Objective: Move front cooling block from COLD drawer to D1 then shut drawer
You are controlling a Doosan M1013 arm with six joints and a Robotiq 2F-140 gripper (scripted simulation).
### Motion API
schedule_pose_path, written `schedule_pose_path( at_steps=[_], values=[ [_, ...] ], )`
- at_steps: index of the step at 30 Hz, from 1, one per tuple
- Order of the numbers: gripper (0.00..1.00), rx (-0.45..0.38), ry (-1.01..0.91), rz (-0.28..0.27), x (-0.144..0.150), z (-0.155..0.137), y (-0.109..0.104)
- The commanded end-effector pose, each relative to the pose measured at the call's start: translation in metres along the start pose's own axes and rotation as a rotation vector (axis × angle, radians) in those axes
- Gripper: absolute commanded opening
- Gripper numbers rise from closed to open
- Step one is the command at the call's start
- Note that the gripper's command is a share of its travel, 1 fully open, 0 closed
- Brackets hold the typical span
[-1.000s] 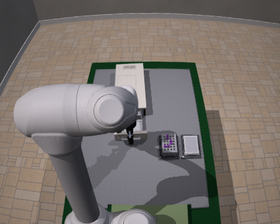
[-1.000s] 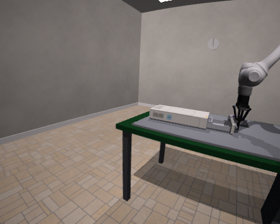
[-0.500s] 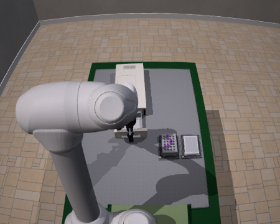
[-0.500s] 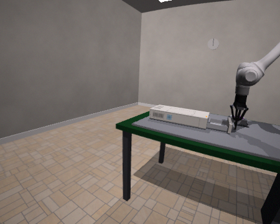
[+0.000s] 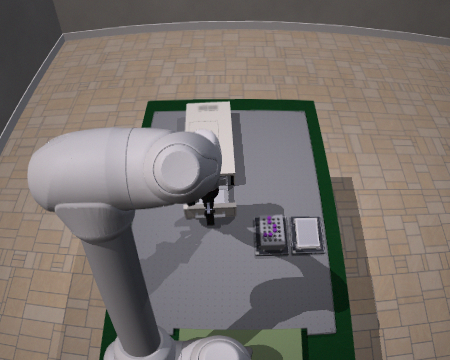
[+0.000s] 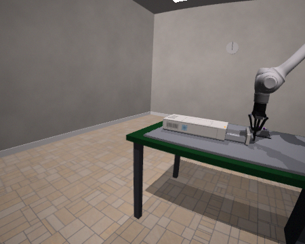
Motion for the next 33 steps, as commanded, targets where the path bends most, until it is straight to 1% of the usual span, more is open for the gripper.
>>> schedule_pose_path(
  at_steps=[1, 33],
  values=[
    [0.10, 0.000, 0.000, -0.001, 0.006, 0.000, -0.001],
    [0.10, 0.000, 0.000, -0.001, 0.040, 0.003, -0.001]
  ],
)
Point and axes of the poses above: the point where the finger pads meet when closed, its own y axis out along the fingers, its own x axis across the jaws, z = x × y, the point moved 9 cm from there along -y, back along the fingers, and after that the axes turned 4 degrees about y, right-handed, at the moved point
